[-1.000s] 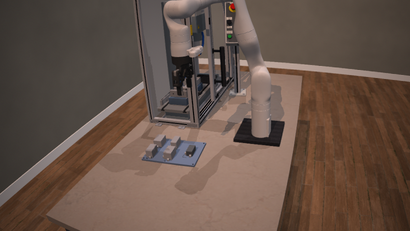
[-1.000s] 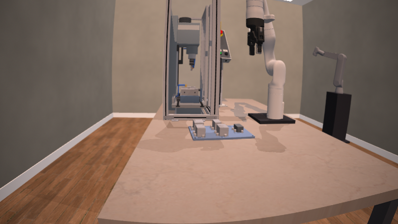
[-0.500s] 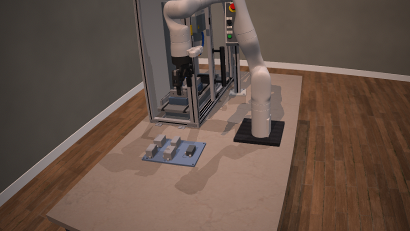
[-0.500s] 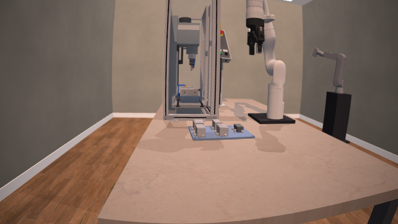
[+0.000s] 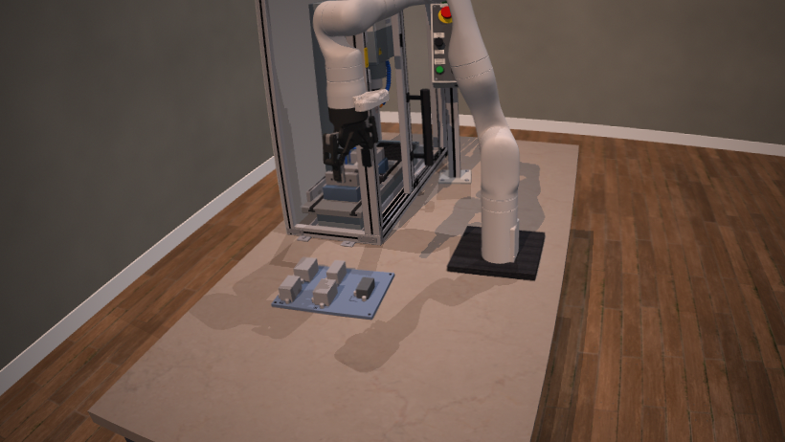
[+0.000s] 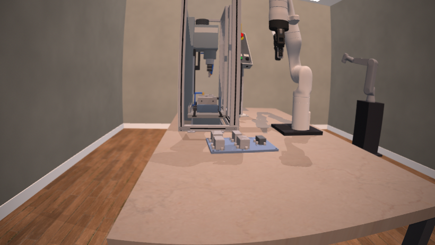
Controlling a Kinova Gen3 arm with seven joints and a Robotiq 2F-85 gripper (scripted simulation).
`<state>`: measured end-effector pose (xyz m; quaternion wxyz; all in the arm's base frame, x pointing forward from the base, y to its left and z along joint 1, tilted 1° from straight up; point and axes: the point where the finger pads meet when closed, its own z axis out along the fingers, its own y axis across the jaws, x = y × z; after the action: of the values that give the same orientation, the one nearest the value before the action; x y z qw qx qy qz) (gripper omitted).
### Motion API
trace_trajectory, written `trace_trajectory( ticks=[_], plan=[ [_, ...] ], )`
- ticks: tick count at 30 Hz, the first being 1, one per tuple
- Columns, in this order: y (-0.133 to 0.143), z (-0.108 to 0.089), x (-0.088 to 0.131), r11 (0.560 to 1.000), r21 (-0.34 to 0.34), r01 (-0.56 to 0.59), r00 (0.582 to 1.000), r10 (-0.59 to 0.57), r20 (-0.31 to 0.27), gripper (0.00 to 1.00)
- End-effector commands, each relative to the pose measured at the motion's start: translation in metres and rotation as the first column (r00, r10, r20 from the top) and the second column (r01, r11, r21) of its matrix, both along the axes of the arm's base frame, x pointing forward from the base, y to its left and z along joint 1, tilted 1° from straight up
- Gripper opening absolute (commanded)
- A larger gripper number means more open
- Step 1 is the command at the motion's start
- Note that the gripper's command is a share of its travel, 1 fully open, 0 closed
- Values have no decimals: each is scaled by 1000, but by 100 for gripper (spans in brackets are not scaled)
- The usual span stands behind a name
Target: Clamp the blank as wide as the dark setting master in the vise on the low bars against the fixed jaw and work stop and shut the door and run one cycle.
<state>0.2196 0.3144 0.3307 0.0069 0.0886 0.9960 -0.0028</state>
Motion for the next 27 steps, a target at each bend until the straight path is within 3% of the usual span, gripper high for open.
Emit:
trace_trajectory(
  ticks=[1, 3, 8, 20, 25, 27],
  plan=[
    [0, 0, 0, 1000, 1, 0, 1000, 0, 1, 100],
    [0, 0, 0, 1000, 1, 0, 1000, 0, 1, 100],
    [0, 0, 0, 974, 4, 228, 974, -228, 2, 100],
    [0, 0, 0, 974, 4, 228, 974, -228, 2, 100],
    [0, 0, 0, 896, 8, 444, 896, -444, 2, 100],
    [0, 0, 0, 896, 8, 444, 896, -444, 2, 100]
  ],
)
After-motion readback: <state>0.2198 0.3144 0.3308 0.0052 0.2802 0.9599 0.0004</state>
